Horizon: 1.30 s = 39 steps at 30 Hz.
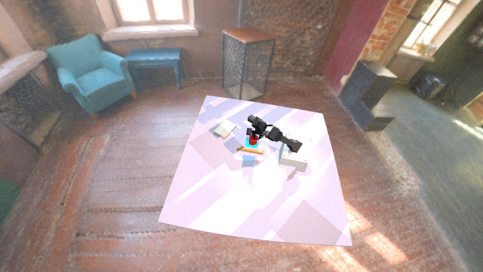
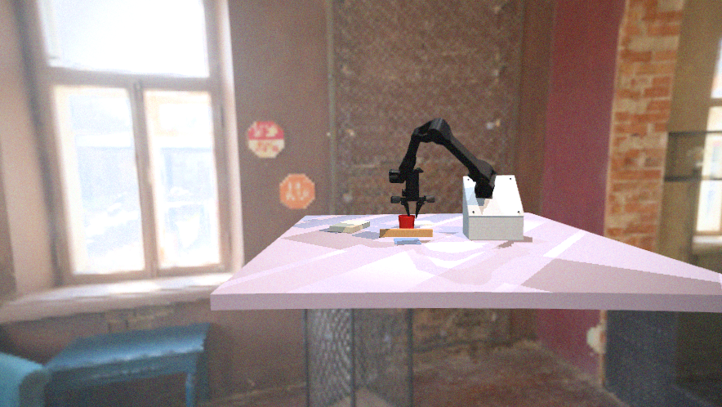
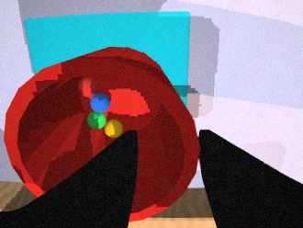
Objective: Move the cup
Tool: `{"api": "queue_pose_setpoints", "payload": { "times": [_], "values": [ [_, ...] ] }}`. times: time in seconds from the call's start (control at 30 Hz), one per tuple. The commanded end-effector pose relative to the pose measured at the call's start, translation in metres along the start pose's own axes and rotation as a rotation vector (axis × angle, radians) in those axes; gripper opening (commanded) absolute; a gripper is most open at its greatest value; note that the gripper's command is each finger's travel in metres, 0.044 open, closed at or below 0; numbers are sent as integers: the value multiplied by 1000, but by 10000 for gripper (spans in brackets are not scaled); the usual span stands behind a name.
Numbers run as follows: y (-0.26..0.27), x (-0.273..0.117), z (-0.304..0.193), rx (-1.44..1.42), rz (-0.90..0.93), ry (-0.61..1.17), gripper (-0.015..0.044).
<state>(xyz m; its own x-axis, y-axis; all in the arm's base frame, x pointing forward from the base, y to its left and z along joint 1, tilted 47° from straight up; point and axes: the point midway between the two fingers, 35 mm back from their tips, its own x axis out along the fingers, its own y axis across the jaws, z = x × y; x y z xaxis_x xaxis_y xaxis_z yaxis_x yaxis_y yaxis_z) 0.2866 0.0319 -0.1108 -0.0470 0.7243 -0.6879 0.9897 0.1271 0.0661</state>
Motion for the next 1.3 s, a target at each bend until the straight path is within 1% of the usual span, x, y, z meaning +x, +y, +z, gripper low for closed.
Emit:
{"api": "queue_pose_setpoints", "payload": {
  "times": [0.0, 0.6, 0.63, 0.87, 1.0, 1.27],
  "values": [
    [2, -9, 1, -8, 5, -8, 128],
    [-2, -35, -1, -4, 5, -4, 128],
    [-2, -30, -1, 3, 4, 2, 154],
    [-2, -30, -1, 3, 4, 2, 338],
    [-2, -38, 0, 2, 4, 0, 440],
    [-3, -78, 0, -1, 5, -7, 440]
  ]
}}
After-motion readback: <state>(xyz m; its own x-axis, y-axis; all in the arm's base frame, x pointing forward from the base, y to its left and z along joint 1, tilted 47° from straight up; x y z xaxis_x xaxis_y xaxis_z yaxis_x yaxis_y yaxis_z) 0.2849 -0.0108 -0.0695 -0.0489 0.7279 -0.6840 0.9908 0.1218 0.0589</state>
